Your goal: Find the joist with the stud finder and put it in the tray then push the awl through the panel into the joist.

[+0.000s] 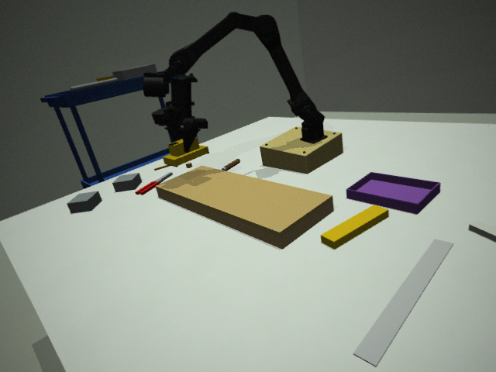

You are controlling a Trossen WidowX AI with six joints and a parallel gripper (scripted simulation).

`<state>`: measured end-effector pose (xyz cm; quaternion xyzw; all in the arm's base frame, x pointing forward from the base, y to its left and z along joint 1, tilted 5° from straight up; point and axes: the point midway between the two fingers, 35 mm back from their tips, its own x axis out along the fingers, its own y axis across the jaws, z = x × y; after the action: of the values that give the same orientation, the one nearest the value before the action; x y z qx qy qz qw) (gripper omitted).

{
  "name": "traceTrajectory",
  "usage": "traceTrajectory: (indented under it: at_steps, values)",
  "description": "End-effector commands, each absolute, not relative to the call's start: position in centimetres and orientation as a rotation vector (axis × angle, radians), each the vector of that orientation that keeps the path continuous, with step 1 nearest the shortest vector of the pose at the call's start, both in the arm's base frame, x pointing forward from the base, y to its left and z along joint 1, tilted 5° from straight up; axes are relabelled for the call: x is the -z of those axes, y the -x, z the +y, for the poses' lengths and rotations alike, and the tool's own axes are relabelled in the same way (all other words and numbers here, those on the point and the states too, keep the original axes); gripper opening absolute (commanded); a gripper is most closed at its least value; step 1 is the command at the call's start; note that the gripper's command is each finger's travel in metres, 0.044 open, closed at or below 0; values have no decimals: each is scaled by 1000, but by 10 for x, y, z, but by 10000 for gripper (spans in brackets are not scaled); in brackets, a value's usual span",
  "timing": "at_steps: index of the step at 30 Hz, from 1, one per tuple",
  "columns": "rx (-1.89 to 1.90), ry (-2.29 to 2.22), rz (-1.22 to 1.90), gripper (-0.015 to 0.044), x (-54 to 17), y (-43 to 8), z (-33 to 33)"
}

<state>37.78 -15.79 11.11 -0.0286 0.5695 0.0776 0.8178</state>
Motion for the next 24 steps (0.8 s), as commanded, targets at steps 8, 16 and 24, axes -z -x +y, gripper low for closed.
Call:
traceTrajectory:
  at_steps: [8,16,24]
  values:
    - [-173,65,1209,0,-92,-380,-156]
    - [-173,64,1209,0,-77,-380,-155]
    - [-173,64,1209,0,-68,-381,-154]
